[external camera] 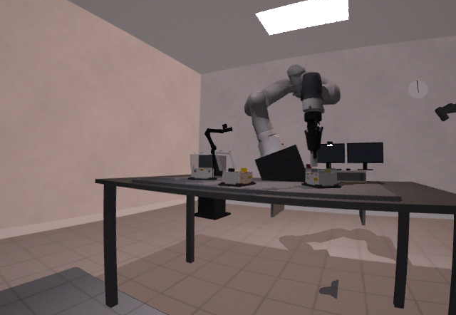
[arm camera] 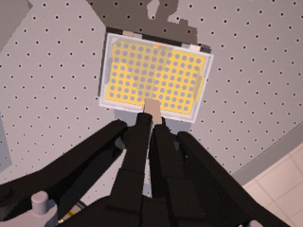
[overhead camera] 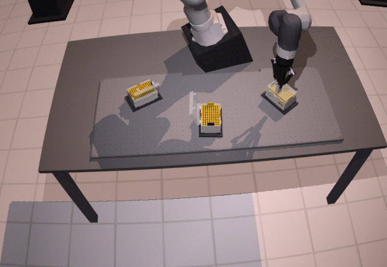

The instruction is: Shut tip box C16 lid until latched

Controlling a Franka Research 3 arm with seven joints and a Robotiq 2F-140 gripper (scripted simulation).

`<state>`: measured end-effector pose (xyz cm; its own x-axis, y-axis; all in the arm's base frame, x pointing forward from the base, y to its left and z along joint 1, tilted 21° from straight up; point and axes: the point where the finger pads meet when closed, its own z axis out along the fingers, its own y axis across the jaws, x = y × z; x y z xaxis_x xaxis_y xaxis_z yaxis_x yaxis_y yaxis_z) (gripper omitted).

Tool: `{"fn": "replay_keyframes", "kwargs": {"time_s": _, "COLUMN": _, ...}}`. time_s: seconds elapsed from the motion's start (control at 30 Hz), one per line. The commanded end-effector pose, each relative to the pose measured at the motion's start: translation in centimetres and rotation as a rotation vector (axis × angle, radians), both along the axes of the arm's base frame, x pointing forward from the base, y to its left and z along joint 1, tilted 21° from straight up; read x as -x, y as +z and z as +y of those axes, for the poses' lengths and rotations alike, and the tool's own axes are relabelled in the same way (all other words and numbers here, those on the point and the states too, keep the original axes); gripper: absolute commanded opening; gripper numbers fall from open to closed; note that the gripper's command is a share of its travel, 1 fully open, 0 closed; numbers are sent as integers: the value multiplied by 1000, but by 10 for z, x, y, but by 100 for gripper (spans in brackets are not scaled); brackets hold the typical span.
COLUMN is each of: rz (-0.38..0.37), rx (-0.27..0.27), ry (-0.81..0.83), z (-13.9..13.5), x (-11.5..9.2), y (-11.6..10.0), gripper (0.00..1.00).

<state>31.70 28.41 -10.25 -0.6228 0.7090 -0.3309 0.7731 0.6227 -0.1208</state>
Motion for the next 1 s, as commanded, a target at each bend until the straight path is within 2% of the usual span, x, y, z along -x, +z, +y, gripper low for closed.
{"fn": "replay_keyframes", "kwargs": {"time_s": 0.0, "rz": 3, "rx": 3, "ry": -4, "z": 1, "x": 2, "y": 6, "gripper": 0}}
{"fn": "replay_keyframes", "kwargs": {"time_s": 0.97, "rz": 3, "rx": 3, "ry": -4, "z": 13, "x": 6, "y": 39, "gripper": 0}}
